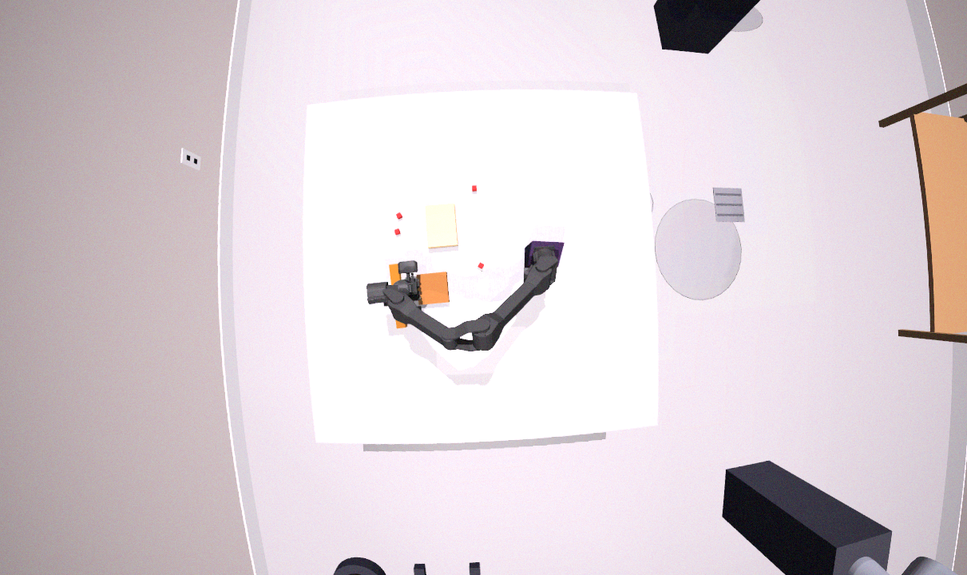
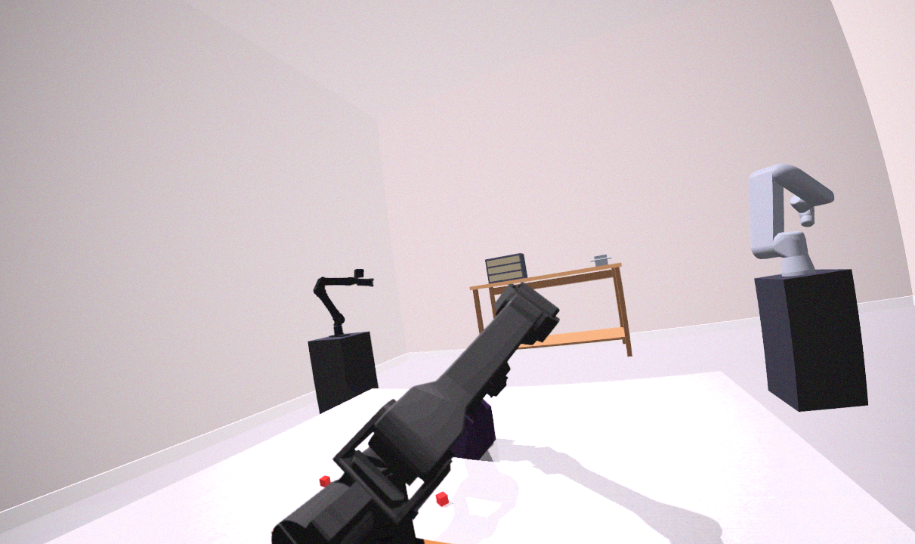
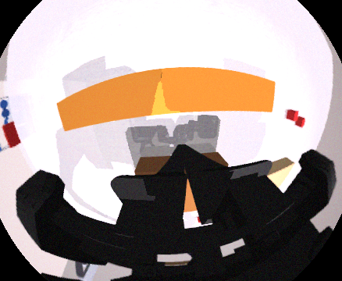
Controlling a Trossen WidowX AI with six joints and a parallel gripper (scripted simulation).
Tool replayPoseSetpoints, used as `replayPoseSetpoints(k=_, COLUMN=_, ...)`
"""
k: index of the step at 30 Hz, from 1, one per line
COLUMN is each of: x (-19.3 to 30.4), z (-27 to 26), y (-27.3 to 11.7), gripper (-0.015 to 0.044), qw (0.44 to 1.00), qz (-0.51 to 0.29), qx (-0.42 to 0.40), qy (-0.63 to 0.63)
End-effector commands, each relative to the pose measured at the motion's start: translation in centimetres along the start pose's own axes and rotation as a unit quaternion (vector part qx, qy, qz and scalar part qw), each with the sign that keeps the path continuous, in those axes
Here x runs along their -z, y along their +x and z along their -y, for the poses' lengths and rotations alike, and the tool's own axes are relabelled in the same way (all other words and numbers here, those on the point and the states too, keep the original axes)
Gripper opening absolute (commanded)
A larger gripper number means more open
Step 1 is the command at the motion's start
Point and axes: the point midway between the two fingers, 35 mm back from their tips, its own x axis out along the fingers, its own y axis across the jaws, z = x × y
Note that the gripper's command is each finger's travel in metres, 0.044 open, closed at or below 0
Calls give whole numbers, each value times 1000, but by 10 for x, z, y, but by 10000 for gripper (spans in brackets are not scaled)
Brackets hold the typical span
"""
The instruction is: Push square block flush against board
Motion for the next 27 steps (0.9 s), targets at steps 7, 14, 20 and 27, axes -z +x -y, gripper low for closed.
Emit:
replayPoseSetpoints(k=7, x=15, z=0, y=0, gripper=0, qw=1000, qz=-1, qx=0, qy=4)
replayPoseSetpoints(k=14, x=23, z=0, y=0, gripper=0, qw=1000, qz=-2, qx=0, qy=4)
replayPoseSetpoints(k=20, x=31, z=0, y=0, gripper=0, qw=1000, qz=-2, qx=0, qy=4)
replayPoseSetpoints(k=27, x=40, z=0, y=0, gripper=0, qw=1000, qz=-2, qx=0, qy=4)
